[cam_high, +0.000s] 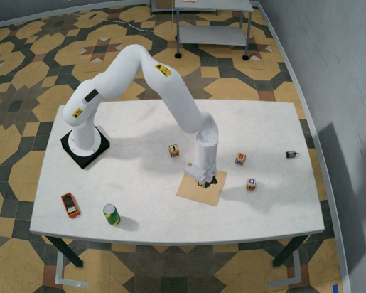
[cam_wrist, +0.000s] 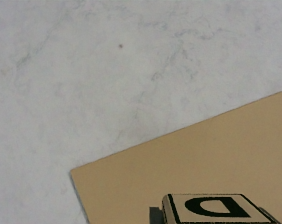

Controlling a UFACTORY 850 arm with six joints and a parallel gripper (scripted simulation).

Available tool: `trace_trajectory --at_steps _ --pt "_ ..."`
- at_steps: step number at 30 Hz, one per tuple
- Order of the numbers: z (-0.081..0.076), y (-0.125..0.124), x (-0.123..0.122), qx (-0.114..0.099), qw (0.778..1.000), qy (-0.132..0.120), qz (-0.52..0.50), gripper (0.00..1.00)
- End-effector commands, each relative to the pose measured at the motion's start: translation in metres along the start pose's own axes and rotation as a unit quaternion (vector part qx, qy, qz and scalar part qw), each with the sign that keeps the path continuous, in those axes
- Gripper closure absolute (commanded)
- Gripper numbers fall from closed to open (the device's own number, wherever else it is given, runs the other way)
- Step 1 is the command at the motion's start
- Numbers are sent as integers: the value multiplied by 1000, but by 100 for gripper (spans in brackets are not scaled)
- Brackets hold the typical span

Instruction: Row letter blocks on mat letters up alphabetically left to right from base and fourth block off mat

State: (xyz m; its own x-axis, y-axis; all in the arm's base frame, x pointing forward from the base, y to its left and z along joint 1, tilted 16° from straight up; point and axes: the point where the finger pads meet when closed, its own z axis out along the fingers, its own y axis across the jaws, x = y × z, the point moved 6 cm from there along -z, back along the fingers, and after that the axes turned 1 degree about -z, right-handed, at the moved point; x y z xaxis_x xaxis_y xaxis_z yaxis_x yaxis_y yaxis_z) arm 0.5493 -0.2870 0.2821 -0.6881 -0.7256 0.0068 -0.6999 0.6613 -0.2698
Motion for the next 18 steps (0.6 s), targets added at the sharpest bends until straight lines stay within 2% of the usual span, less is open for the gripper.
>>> trace_trajectory --at_steps 1,7,8,18 --pt "-1 -2 3 5 998 7 69 56" --pt "-1 -3 6 5 993 7 118 56" --pt "-1 -3 8 6 988 6 153 56" --pt "-1 -5 15 6 964 6 266 56"
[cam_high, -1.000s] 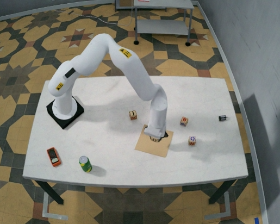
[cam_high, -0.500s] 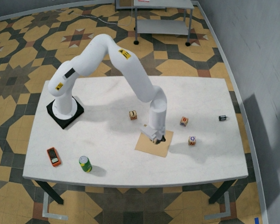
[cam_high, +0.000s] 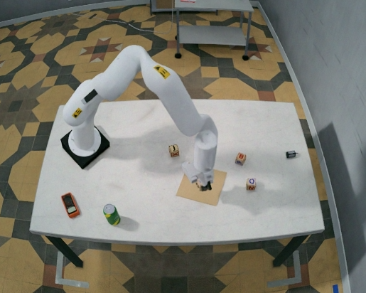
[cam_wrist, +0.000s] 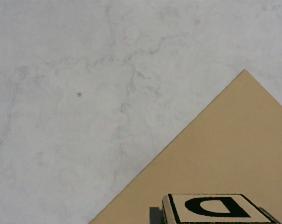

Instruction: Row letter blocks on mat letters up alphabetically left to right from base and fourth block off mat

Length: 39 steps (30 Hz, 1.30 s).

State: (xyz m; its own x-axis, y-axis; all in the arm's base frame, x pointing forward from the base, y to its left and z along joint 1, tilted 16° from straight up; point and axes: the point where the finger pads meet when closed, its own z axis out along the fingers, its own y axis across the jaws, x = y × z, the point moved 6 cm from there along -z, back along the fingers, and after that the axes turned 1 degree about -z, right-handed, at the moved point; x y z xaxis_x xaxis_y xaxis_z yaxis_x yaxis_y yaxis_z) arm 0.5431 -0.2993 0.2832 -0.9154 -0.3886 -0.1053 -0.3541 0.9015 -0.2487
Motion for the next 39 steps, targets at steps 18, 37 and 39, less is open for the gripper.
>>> trace_trajectory --at_steps 18,37,39 --pt "-1 -11 12 8 964 3 266 56" --pt "-1 -20 23 9 881 1 473 56" --pt "-1 -21 24 9 875 1 484 56"
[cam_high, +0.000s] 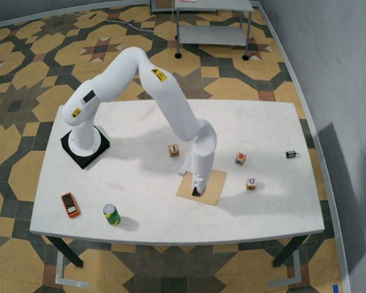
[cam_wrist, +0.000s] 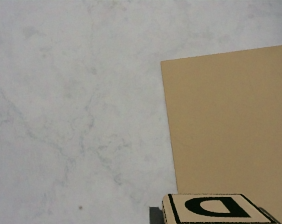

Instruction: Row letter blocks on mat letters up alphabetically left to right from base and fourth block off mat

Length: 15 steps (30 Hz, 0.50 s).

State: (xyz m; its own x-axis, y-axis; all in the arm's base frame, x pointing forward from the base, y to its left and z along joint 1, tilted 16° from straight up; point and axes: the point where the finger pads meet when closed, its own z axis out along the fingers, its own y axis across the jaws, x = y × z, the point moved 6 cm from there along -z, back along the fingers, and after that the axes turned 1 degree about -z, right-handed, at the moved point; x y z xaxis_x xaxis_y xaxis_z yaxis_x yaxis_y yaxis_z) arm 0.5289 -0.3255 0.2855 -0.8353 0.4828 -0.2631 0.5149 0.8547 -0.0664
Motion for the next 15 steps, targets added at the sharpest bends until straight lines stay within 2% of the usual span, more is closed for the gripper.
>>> trace_trajectory --at_steps 1,2,15 --pt "-1 -2 -1 8 999 -2 45 56" --pt "-1 -4 -1 8 997 -3 81 56" --pt "-1 -14 -1 8 973 -4 231 56"
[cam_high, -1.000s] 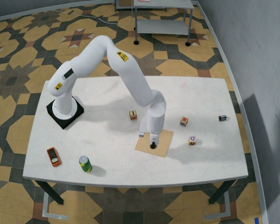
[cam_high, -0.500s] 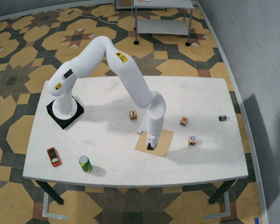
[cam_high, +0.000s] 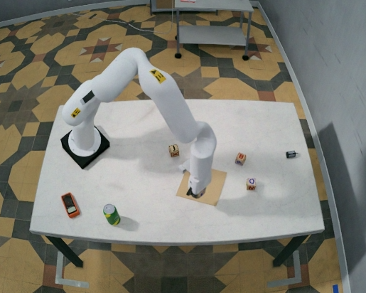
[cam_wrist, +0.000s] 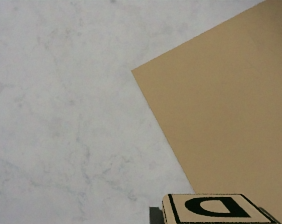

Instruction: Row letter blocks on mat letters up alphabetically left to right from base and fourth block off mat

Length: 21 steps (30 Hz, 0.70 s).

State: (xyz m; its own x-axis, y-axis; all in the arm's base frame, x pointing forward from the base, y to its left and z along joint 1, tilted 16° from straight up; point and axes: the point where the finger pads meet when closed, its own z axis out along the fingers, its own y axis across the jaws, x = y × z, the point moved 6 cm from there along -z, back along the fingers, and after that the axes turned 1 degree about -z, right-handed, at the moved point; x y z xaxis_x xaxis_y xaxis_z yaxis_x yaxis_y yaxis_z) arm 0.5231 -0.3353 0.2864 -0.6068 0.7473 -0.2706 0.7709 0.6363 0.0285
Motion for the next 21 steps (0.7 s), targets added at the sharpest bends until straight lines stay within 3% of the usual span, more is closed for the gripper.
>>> trace_trajectory --at_steps 1,20,21 --pt "-1 -3 -2 7 998 -5 69 56" --pt "-1 -15 -6 6 964 -7 266 56" --pt "-1 -17 -7 6 954 -7 300 56"
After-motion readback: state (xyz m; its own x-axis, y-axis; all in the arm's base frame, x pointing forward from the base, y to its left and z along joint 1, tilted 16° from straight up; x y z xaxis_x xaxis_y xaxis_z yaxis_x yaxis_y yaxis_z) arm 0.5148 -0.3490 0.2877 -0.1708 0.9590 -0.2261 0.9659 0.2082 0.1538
